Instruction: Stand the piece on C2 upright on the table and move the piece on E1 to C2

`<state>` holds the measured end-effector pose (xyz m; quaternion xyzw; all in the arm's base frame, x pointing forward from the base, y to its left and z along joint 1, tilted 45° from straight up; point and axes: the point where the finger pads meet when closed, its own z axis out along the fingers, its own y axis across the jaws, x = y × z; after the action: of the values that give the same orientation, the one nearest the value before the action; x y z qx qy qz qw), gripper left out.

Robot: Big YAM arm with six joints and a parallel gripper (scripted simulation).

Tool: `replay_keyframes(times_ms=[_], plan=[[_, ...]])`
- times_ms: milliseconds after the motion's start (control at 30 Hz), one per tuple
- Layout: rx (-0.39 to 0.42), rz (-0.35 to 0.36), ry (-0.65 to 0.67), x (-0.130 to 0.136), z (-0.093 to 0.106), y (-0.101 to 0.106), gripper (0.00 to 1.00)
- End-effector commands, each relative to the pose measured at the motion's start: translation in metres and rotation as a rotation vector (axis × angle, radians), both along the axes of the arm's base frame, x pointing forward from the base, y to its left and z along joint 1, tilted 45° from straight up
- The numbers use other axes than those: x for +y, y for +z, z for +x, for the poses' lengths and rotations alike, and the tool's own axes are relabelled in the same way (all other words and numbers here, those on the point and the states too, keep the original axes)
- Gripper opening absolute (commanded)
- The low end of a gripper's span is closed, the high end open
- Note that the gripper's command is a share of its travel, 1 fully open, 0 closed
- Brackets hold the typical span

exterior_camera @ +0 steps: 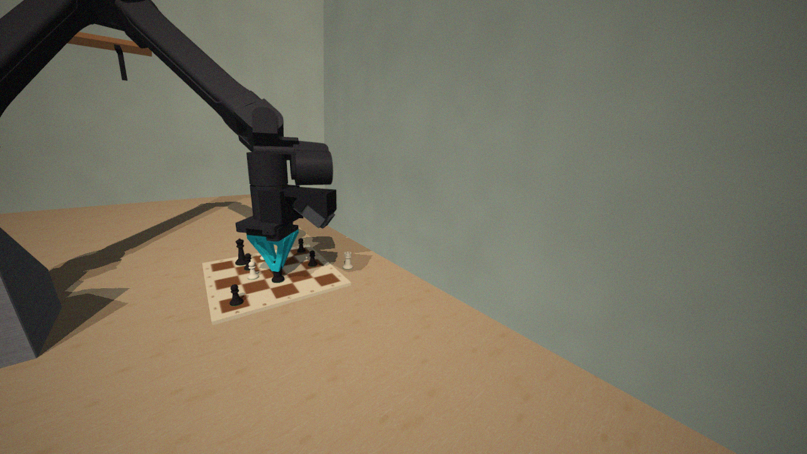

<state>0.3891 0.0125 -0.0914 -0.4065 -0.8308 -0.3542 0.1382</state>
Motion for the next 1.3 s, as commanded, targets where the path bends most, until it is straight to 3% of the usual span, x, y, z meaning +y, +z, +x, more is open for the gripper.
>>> replay_keyframes(times_ms=[0,1267], plan=[[-0.009,-0.003,0.023,0.0032,0.0072,-0.0032,0.00],[-0.006,-0.004,0.015,0.0002,0.0084,-0.0041,0.00]])
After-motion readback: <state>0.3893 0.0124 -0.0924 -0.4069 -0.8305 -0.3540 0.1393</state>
